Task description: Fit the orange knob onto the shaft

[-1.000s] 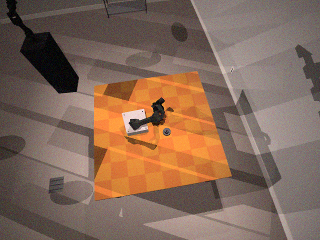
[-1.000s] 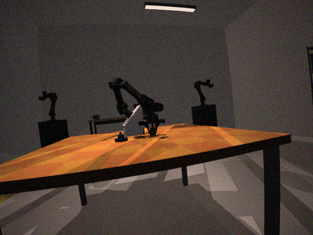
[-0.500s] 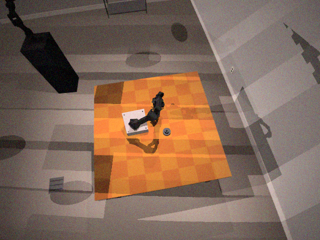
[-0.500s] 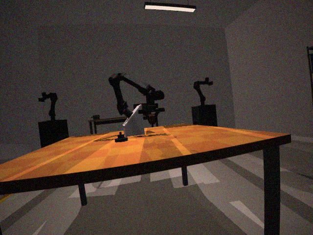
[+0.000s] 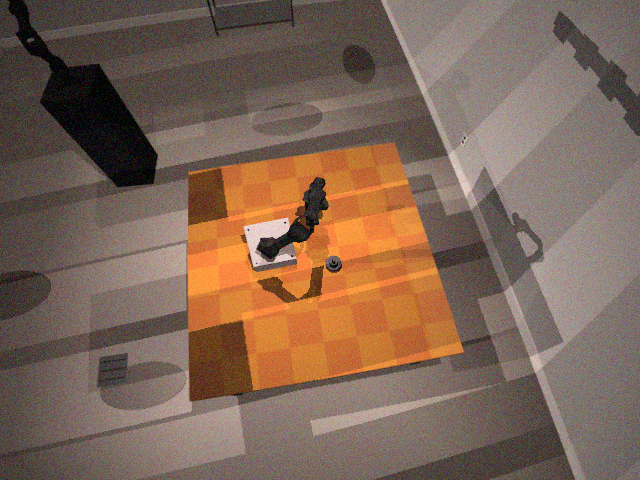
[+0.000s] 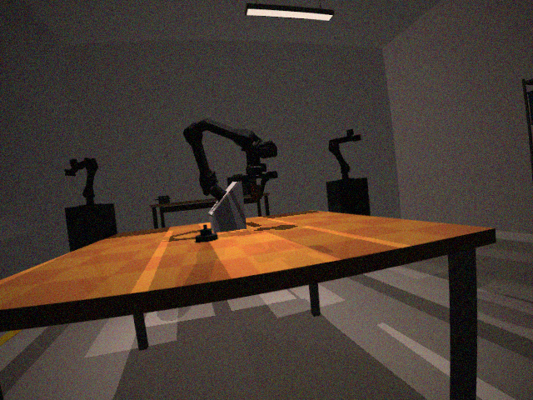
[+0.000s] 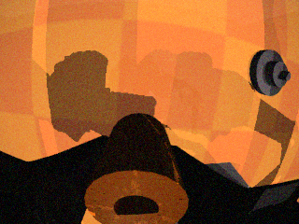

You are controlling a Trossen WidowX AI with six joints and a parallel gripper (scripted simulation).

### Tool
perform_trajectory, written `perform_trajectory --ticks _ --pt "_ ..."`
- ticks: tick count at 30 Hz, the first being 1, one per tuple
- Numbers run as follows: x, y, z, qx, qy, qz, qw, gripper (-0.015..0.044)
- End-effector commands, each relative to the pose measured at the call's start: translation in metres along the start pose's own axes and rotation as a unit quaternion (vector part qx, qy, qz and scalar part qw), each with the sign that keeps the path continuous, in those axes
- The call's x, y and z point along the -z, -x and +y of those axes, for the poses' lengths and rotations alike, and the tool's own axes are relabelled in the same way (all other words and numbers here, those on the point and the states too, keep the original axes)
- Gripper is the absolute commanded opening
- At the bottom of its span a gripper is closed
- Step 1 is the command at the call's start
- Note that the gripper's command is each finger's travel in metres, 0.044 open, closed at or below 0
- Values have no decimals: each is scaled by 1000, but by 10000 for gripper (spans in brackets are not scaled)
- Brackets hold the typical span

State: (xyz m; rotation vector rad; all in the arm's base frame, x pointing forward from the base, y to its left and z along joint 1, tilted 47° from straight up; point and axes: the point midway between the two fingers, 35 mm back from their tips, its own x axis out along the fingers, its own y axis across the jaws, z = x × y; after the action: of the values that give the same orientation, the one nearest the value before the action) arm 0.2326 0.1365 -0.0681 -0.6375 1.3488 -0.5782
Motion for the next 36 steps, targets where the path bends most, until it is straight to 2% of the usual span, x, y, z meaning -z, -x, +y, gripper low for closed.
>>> perform_trajectory --ticks 1,36 --pt "-7 4 -7 -7 -1 0 1000 0" --pt "-63 -13 -84 -30 -8 1 1000 0"
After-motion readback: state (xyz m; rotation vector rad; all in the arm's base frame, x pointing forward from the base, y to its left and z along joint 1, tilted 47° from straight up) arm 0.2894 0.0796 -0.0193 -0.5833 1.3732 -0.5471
